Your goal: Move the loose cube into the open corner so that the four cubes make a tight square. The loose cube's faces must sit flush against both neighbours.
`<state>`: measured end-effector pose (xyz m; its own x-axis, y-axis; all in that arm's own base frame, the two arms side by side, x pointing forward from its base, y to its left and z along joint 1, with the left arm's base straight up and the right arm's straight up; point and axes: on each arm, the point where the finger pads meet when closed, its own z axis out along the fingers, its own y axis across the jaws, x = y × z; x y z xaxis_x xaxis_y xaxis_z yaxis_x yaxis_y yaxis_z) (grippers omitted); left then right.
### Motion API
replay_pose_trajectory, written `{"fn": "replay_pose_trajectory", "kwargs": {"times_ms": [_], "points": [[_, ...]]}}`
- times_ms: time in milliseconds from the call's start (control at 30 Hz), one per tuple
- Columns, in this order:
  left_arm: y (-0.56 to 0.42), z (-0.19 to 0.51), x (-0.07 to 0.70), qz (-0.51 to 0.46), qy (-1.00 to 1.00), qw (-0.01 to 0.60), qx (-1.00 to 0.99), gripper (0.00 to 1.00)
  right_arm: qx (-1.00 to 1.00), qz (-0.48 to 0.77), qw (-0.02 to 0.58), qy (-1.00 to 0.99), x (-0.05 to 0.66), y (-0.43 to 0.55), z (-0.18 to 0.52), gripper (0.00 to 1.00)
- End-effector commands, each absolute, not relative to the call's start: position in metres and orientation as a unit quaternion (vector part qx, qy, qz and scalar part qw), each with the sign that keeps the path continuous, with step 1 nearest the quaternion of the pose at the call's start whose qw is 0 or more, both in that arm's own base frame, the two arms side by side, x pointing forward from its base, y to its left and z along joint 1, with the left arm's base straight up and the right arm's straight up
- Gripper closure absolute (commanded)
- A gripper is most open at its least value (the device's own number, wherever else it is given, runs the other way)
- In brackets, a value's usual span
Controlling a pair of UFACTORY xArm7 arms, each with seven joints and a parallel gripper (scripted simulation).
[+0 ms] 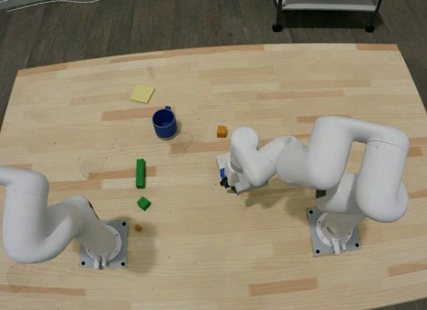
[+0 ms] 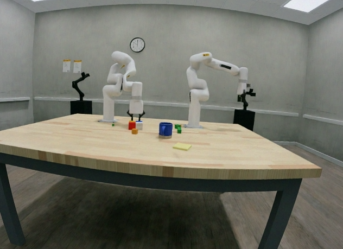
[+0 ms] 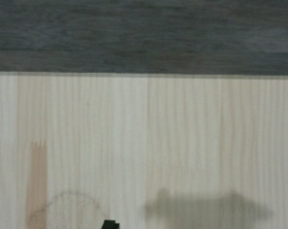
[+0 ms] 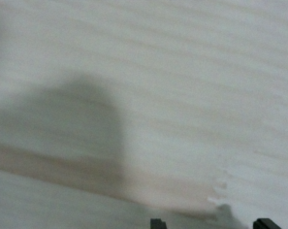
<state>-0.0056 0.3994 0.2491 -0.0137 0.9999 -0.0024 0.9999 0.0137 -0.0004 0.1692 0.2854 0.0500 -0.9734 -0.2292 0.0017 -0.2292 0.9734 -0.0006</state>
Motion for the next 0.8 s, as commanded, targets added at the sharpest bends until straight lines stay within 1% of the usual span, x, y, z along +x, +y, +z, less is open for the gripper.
{"fn": "replay_pose_trajectory", "kwargs": {"times_ms": [0,767], "points": [[0.400,0.250,-0.005,0.000,0.712,0.000,0.702,0.00,0.115,-0.001,0.000,-0.993,0.169,0.284,0.067,0.52],[0.400,0.250,-0.005,0.000,0.712,0.000,0.702,0.00,0.115,-0.001,0.000,-0.993,0.169,0.284,0.124,0.52]]}}
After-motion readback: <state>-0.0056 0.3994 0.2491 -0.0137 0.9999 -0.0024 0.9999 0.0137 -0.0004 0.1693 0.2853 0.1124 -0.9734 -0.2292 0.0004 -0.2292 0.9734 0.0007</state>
